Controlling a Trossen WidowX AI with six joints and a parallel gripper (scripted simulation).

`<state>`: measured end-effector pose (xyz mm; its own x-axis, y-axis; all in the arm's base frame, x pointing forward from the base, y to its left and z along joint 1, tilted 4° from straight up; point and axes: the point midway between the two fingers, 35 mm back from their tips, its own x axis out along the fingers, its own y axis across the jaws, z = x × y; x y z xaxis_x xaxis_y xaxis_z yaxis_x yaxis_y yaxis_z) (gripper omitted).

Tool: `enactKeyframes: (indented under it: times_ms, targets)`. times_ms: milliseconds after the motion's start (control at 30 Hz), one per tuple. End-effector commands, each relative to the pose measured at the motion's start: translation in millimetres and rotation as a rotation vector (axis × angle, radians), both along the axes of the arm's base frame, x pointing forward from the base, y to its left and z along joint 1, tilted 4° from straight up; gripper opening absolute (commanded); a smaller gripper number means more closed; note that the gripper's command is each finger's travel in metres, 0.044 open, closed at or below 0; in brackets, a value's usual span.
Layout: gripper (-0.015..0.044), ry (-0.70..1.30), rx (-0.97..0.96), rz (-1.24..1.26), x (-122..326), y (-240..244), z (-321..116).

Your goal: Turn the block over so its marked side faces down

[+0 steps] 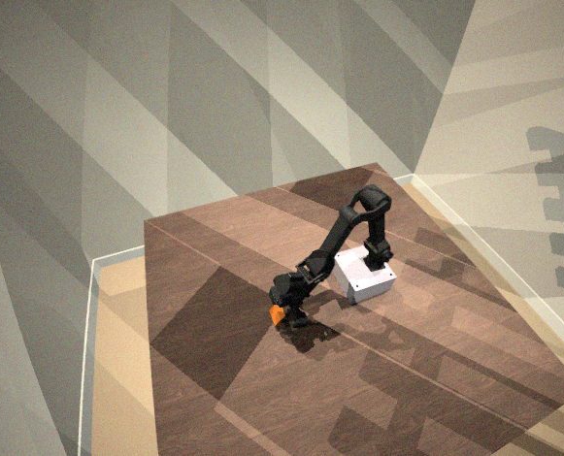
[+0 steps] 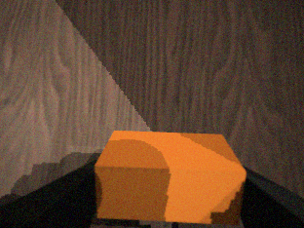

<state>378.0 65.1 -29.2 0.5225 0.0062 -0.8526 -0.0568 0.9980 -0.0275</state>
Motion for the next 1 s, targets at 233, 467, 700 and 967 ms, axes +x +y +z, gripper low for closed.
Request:
enactKeyframes:
  times_ms: [233, 467, 700, 967]
  targets:
    - [0.0000, -0.117, 0.001, 0.009, 8.5, 1.2, -18.6]
    - [0.0000, -0.216, 0.014, 0.007, 13.4, 1.4, -31.1]
    - [0.0000, -0.314, 0.023, 0.008, 13.8, 1.1, -39.5]
    - [0.0000, -0.425, 0.025, 0.015, 9.1, 0.4, -44.3]
